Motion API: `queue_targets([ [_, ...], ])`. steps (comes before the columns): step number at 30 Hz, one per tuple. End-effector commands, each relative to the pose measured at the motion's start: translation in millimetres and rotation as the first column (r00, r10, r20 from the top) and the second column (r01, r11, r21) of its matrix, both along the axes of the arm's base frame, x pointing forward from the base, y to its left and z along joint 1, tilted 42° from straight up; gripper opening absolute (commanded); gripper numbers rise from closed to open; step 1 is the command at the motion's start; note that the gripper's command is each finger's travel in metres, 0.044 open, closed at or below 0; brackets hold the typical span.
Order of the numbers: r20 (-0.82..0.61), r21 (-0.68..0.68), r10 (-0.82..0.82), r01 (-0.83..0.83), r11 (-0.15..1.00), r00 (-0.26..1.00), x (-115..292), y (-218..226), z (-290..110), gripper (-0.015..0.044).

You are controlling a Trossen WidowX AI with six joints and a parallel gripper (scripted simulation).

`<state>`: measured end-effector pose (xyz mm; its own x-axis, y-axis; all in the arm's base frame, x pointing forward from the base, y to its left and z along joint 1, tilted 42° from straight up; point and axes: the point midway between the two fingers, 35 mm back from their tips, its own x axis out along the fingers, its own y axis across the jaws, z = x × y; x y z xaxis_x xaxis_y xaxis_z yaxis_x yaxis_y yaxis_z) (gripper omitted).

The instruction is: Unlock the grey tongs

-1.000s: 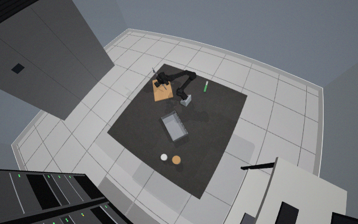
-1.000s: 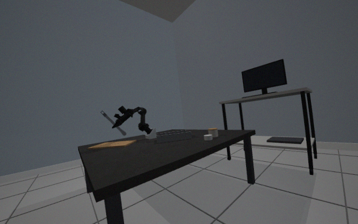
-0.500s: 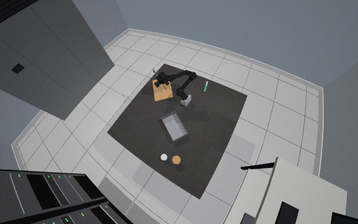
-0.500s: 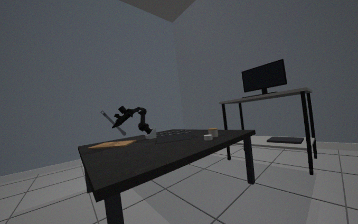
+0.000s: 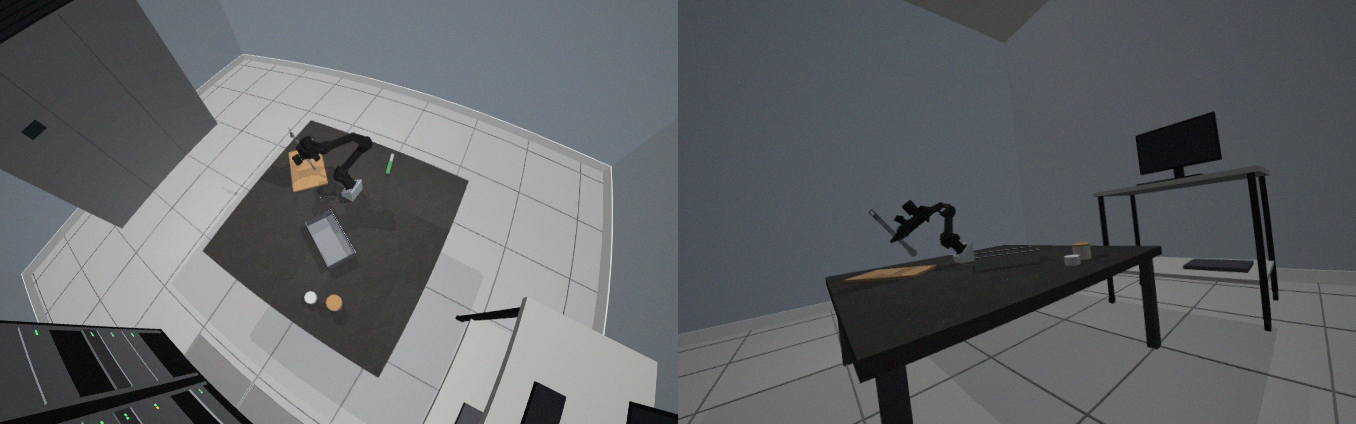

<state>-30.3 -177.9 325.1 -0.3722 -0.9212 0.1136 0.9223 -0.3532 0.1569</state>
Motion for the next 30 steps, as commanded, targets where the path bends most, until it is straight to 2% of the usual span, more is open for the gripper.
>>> queue_targets([
  [1, 0.000, -0.003, -0.005, 0.005, 1.000, 1.000, -0.7, 0.6, 0.9, -0.0150],
  [14, -0.038, 0.088, 0.034, -0.030, 0.996, 0.999, 3.1, -10.9, 17.6, -0.0150],
  [30, -0.049, 0.321, 0.087, -0.067, 0.945, 0.995, 1.2, -23.4, 29.4, -0.0150],
])
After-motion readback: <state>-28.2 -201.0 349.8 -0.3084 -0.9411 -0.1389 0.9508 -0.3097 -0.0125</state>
